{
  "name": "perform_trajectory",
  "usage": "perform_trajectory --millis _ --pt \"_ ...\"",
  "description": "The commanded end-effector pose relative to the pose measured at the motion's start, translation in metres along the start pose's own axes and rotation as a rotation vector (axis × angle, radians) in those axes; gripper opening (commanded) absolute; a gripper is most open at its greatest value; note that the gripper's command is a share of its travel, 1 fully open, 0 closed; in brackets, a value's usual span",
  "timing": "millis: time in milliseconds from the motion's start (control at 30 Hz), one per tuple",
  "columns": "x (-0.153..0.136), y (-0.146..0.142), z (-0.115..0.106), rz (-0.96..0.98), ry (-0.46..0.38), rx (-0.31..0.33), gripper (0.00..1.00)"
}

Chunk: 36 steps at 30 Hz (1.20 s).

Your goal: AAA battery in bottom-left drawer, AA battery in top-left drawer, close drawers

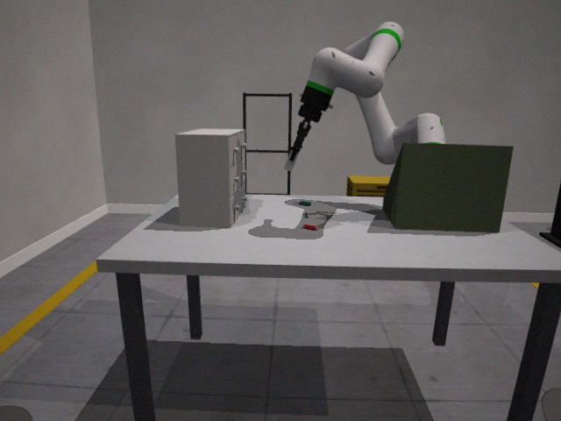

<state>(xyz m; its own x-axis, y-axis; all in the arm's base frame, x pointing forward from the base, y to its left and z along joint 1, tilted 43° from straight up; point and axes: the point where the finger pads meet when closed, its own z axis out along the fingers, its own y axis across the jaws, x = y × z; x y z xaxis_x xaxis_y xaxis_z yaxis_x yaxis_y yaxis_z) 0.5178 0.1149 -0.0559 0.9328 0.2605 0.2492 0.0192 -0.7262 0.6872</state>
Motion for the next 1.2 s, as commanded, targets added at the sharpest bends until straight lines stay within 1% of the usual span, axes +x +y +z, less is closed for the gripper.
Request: perform_trajectory --millis 0,133,200,467,667,967,1167 --pt "0.014 0.004 0.023 0.016 0.179 -0.006 1.0" --pt "0.02 0.004 0.035 0.016 0.258 -0.008 1.0" --pt "0.02 0.004 0.035 0.016 0.258 -0.008 1.0" --pt "0.029 0.004 0.055 0.016 0.39 -0.01 1.0" --pt "0.034 0.004 0.066 0.016 0.462 -0.01 1.0" --pt "0.037 0.004 0.072 0.016 0.507 -0.011 1.0" --pt "0.038 0.004 0.073 0.016 0.515 -0.01 1.0"
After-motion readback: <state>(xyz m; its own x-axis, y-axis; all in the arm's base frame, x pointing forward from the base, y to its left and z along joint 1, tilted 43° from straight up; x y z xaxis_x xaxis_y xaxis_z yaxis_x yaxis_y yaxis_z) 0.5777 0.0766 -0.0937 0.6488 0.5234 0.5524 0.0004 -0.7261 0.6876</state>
